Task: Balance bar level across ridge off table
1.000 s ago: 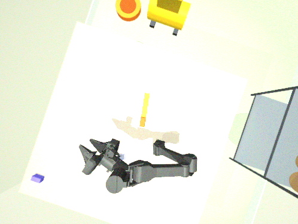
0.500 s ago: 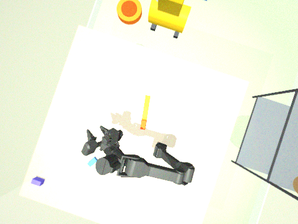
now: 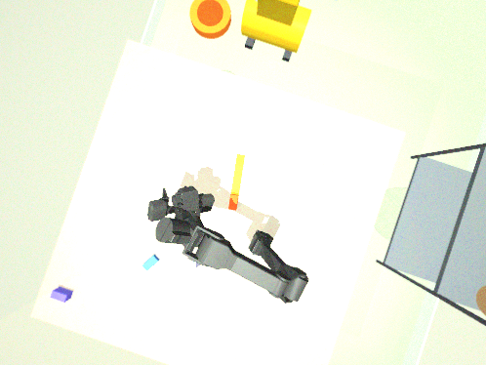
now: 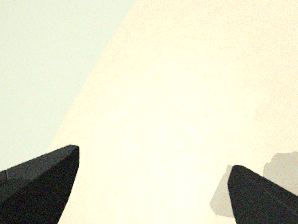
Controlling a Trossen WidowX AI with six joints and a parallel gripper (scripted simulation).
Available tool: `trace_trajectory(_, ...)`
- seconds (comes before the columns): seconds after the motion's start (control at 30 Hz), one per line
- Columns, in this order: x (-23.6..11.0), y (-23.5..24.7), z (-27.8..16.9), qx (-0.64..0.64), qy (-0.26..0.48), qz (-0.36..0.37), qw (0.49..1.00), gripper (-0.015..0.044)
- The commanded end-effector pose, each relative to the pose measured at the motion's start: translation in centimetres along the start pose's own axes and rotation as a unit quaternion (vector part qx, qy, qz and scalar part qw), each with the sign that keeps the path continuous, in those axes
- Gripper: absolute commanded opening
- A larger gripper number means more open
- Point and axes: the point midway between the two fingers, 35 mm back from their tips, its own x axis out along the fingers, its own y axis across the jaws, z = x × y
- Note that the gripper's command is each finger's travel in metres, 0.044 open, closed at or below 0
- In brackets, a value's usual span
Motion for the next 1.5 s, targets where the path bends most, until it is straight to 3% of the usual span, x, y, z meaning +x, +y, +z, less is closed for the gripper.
trace_trajectory(0.0, 1.5, -2.1, 0.4, -0.022, 0.019, -0.047, 0.998, 0.0315)
trace_trajectory(0.8, 4.0, -15.0, 1.5, -0.058, 0.173, -0.26, 0.948, 0.0315)
trace_trajectory(1.33, 2.2, -22.0, 1.3, -0.013, 0.308, -0.337, 0.89, 0.0315)
trace_trajectory(1.47, 2.1, -22.3, 1.2, -0.01, 0.314, -0.339, 0.887, 0.0315)
